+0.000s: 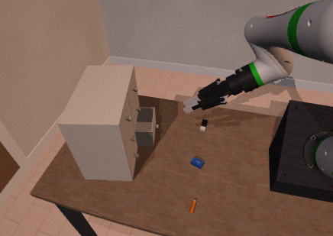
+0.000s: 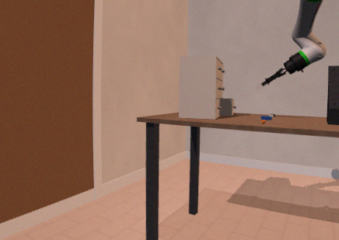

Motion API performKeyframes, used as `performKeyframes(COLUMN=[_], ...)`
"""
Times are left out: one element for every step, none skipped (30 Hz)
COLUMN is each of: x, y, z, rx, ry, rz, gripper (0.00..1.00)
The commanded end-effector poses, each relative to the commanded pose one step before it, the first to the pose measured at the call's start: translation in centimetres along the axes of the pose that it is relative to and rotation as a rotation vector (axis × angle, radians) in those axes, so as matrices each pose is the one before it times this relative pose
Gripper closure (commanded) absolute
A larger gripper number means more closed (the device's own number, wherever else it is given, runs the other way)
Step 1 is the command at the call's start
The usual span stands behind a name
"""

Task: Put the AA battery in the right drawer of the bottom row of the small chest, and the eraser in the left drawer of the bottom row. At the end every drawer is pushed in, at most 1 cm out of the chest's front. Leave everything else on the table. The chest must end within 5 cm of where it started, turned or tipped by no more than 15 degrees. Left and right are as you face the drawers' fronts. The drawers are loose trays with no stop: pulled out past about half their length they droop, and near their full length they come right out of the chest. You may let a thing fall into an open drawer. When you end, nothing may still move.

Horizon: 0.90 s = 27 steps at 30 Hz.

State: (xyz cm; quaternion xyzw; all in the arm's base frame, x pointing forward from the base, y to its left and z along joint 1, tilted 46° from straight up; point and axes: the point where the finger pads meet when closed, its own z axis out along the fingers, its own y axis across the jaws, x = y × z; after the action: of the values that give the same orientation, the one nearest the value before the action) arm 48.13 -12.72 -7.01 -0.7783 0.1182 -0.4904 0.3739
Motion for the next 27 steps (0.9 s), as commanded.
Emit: performKeyframes(x=[0.182, 0.000, 0.000, 0.024, 0.023, 0.009, 0.011, -0.009, -0.004, -0.028, -0.029, -0.042, -0.057, -0.061, -0.082, -0.092, -0.098, -0.116, 0.000, 0.000, -0.123, -0.128, -0.144, -0.146, -0.153, -0.159, -0.157], y=[-0.088, 0.000, 0.000, -0.003, 0.004, -0.004, 0.007, -0.007, 0.008, -0.007, 0.002, 0.001, -0.003, 0.005, -0.003, -0.001, 0.005, -0.004, 0.000, 0.000, 0.000, 0.004, -0.004, 0.002, 0.000, -0.001, 0.003], z=[-1.031, 0.000, 0.000, -0.285, -0.297, -0.300, -0.315, -0.314, -0.331, -0.328, -0.342, -0.347, -0.350, -0.362, -0.361, -0.361, -0.364, -0.349, 0.000, 0.000, -0.346, -0.343, -0.323, -0.320, -0.306, -0.290, -0.283], rx=[0.00456, 0.00000, 0.00000, 0.00016, -0.00022, 0.00022, -0.00037, 0.00038, -0.00048, 0.00042, -0.00015, -0.00007, 0.00020, -0.00032, 0.00019, 0.00007, -0.00033, 0.00026, 0.00000, 0.00000, 0.00001, -0.00031, 0.00031, -0.00011, -0.00002, 0.00010, -0.00025], ry=[-0.10233, 0.00000, 0.00000, -0.02466, -0.02519, -0.02601, -0.02643, -0.02740, -0.02765, -0.02875, -0.02911, -0.02980, -0.03062, -0.03092, -0.03192, -0.03196, -0.03177, -0.03180, 0.00000, 0.00000, -0.03142, -0.03089, -0.03068, -0.02989, -0.02922, -0.02845, -0.02730], rz=[0.00427, 0.00000, 0.00000, 0.00001, -0.00001, 0.00001, 0.00000, 0.00000, 0.00001, -0.00002, 0.00001, 0.00001, -0.00003, 0.00005, -0.00003, -0.00002, 0.00008, -0.00007, 0.00000, 0.00000, 0.00000, 0.00010, -0.00011, 0.00004, 0.00001, -0.00004, 0.00012], gripper=[0.80, 0.80, 0.80, 0.80, 0.80, 0.80, 0.80, 0.80, 0.80, 0.80, 0.80, 0.80, 0.80, 0.80, 0.80, 0.80, 0.80, 0.80, 0.80, 0.80, 0.80, 0.80, 0.80, 0.80, 0.80, 0.80, 0.80])
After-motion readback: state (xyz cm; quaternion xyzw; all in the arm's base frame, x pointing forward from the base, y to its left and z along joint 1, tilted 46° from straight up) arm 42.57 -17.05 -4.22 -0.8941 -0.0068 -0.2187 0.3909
